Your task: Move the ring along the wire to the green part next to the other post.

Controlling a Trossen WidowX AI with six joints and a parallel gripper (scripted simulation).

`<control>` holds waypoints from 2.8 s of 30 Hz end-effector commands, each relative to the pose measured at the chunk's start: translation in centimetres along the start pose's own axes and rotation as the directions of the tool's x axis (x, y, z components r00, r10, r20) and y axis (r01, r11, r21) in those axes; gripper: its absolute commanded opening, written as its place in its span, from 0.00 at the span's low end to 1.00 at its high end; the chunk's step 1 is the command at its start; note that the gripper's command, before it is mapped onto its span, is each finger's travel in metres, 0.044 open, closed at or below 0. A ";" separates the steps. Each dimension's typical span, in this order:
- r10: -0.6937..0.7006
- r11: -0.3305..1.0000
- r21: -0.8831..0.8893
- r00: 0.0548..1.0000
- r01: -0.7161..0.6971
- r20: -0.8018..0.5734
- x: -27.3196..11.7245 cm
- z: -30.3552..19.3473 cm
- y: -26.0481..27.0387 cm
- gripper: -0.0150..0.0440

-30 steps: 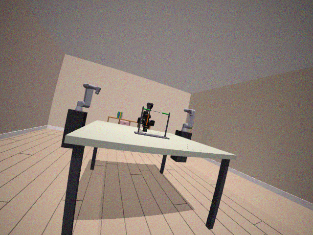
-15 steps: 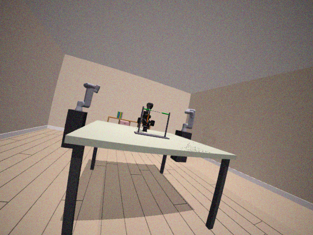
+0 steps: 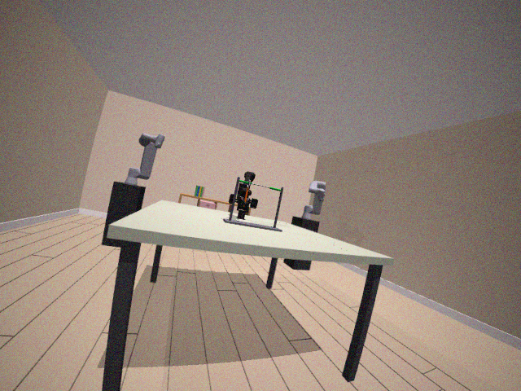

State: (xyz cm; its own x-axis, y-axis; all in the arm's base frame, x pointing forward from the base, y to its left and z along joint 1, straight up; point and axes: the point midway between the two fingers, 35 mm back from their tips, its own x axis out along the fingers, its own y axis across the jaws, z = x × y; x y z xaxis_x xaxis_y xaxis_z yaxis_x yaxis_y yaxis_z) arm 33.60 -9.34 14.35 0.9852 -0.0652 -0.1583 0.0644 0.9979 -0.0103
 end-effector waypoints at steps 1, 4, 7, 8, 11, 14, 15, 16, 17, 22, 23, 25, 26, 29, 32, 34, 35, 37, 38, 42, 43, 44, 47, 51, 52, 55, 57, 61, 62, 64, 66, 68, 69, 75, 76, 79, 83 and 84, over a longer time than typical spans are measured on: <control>-0.001 1.000 0.000 1.000 0.001 0.006 0.1 0.6 0.0 0.00; -0.001 1.000 0.000 1.000 0.001 0.006 0.1 0.6 0.0 0.00; -0.001 1.000 0.000 1.000 0.001 0.006 0.1 0.6 0.0 0.00; -0.001 1.000 0.000 1.000 0.001 0.006 0.1 0.6 0.0 0.00; -0.001 1.000 0.000 1.000 0.001 0.006 0.1 0.6 0.0 0.00; -0.001 1.000 0.000 1.000 0.001 0.006 0.1 0.6 0.0 0.00; -0.001 1.000 0.000 1.000 0.001 0.006 0.1 0.6 0.0 0.00; -0.001 1.000 0.000 1.000 0.001 0.006 0.1 0.6 0.0 0.00; -0.001 1.000 0.000 1.000 0.001 0.006 0.1 0.6 0.0 0.00; -0.001 1.000 0.000 1.000 0.001 0.006 0.1 0.6 0.0 0.00; -0.001 1.000 0.000 1.000 0.001 0.006 0.1 0.6 0.0 0.00; -0.001 1.000 0.000 1.000 0.001 0.006 0.1 0.6 0.0 0.00; -0.001 1.000 0.000 1.000 0.001 0.006 0.1 0.6 0.0 0.00; -0.001 1.000 0.000 1.000 0.001 0.006 0.1 0.6 0.0 0.00; 0.000 1.000 0.001 1.000 0.000 0.006 0.1 0.6 0.2 0.00; 0.000 1.000 0.001 1.000 0.000 0.006 0.1 0.6 0.4 0.00; 0.000 1.000 0.001 1.000 0.000 0.006 0.1 0.6 0.5 0.00; 0.001 1.000 0.002 1.000 -0.001 0.006 0.1 0.6 0.7 0.00; 0.001 1.000 0.002 1.000 -0.001 0.006 0.1 0.6 0.8 0.00; 0.001 1.000 0.002 1.000 -0.001 0.006 0.1 0.6 1.2 0.00; 0.002 1.000 0.002 1.000 -0.002 0.006 0.1 0.6 1.3 0.00; 0.002 1.000 0.002 1.000 -0.002 0.006 0.1 0.6 1.4 0.00; 0.002 1.000 0.003 1.000 -0.002 0.006 0.1 0.6 1.7 0.00; 0.002 1.000 0.004 1.000 -0.002 0.006 0.1 0.6 2.1 0.00; 0.002 1.000 0.004 1.000 -0.002 0.006 0.1 0.6 2.2 0.00; 0.001 1.000 0.005 1.000 -0.001 0.006 0.1 0.6 2.5 0.00; 0.000 1.000 0.005 1.000 0.000 0.006 0.1 0.6 2.7 0.00; -0.004 1.000 0.007 1.000 0.004 0.006 0.1 0.7 3.1 0.00; -0.006 1.000 0.008 1.000 0.006 0.006 0.1 0.7 3.2 0.00; -0.009 1.000 0.010 1.000 0.009 0.006 0.1 0.7 3.4 0.00; -0.015 1.000 0.012 1.000 0.015 0.005 0.1 0.7 3.7 0.00; -0.021 1.000 0.014 1.000 0.021 0.005 0.1 0.7 3.9 0.00; -0.024 1.000 0.016 1.000 0.024 0.005 0.1 0.7 4.0 0.00; -0.052 0.998 0.026 0.999 0.052 0.005 0.1 0.7 4.5 0.00; -0.059 0.998 0.029 0.998 0.059 0.004 0.1 0.7 4.7 0.00; -0.080 0.996 0.037 0.997 0.080 0.004 0.1 0.7 5.0 0.00; -0.110 0.993 0.048 0.994 0.110 0.002 0.2 0.7 5.4 0.00; -0.118 0.992 0.051 0.993 0.117 0.002 0.2 0.7 5.5 0.00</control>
State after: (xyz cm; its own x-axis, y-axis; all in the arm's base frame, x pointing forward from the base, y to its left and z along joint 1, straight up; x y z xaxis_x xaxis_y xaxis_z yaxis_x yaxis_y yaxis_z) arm 34.28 -4.21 15.12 0.9762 -0.1573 -0.1490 0.1610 0.9869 0.0125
